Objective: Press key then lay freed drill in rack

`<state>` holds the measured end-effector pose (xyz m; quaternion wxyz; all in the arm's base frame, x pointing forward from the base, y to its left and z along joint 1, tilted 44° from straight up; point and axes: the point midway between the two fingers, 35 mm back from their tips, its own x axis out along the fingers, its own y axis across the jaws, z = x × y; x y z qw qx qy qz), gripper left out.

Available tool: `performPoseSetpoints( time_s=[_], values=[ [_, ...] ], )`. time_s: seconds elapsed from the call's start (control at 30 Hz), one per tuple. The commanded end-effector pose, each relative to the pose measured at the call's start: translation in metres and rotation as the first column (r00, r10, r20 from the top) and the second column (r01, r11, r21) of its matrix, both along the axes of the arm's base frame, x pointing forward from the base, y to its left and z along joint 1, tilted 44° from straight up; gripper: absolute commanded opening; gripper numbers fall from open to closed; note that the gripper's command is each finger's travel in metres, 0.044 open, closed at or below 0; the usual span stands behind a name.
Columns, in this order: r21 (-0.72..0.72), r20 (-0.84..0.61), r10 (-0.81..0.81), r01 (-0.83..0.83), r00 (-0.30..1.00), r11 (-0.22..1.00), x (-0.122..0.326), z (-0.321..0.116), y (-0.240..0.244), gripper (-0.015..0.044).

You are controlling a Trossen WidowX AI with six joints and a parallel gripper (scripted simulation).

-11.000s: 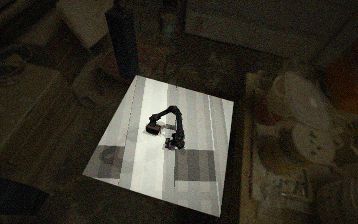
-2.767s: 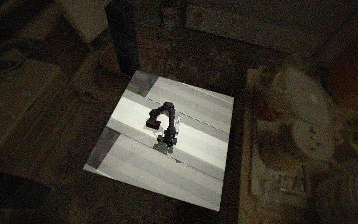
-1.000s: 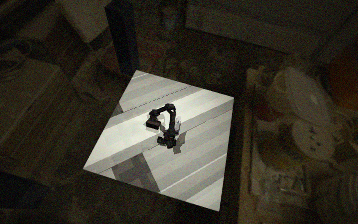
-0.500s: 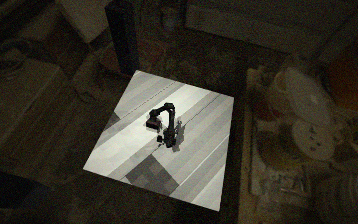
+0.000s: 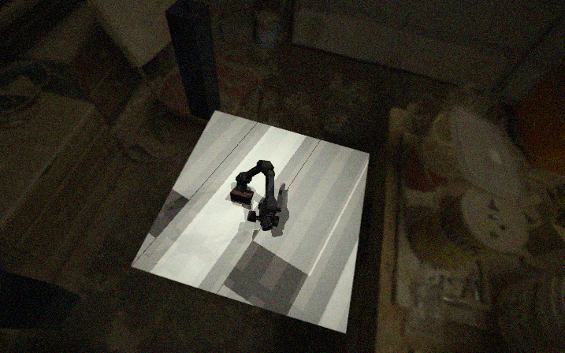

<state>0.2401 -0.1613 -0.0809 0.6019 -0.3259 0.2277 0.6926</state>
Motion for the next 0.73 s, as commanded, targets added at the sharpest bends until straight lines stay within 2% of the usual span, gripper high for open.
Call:
performPoseSetpoints(
  time_s=[0.0,0.13,0.33,0.7],
  values=[
    [-0.002,0.0,0.001,-0.001,1.0,1.0,0.001,0.0,0.0,0.044],
    [-0.061,0.011,0.035,-0.034,0.999,0.998,0.014,0.003,0.005,0.044],
    [-0.227,0.056,0.125,-0.109,0.991,0.968,0.056,0.015,0.025,0.044],
    [-0.475,0.211,0.263,-0.137,0.942,0.869,0.134,0.056,0.088,0.044]
  ],
)
